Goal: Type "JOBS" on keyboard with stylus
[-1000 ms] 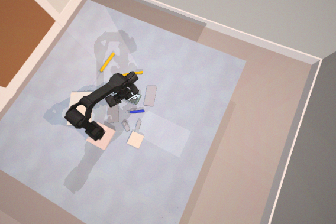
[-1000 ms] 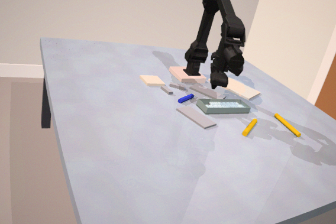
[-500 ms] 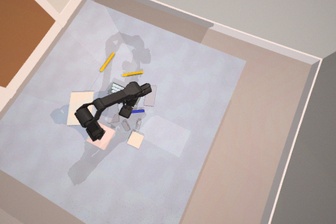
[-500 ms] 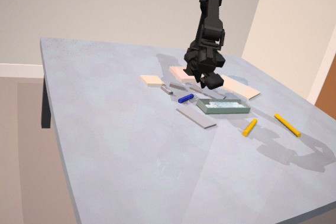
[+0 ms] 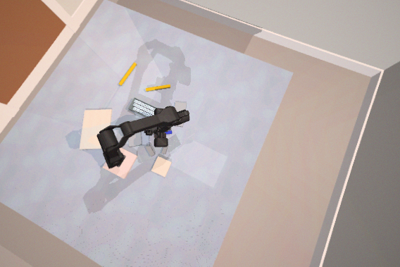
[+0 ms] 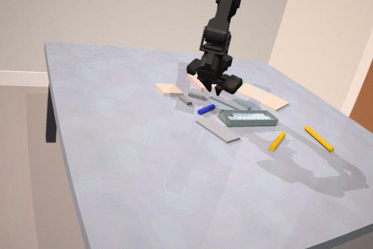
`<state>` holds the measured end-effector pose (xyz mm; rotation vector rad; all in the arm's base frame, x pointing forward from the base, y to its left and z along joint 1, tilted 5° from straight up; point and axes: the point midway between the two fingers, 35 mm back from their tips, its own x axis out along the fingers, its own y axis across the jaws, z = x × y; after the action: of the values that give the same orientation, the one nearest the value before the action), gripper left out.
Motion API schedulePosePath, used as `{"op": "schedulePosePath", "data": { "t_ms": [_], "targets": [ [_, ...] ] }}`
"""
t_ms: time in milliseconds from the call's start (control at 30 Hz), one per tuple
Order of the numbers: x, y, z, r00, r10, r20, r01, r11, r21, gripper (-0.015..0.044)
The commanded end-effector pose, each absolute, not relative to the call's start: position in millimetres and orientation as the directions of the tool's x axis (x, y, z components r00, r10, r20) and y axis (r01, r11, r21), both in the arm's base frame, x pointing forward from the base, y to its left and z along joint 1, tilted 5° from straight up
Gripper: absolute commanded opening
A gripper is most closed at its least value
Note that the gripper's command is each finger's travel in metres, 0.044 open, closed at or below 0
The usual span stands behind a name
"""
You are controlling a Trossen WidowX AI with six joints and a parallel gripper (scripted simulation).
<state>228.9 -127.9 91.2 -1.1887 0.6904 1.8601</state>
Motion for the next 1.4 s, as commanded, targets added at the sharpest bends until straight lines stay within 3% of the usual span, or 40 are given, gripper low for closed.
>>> {"op": "schedulePosePath", "data": {
  "t_ms": [0,1367],
  "targets": [
    [231,-129,92,-0.224,0.34,-0.913,-0.844,-0.536,0.007,0.015],
    [231,-134,61,-0.224,0.34,-0.913,-0.844,-0.536,0.008,0.015]
  ]
}}
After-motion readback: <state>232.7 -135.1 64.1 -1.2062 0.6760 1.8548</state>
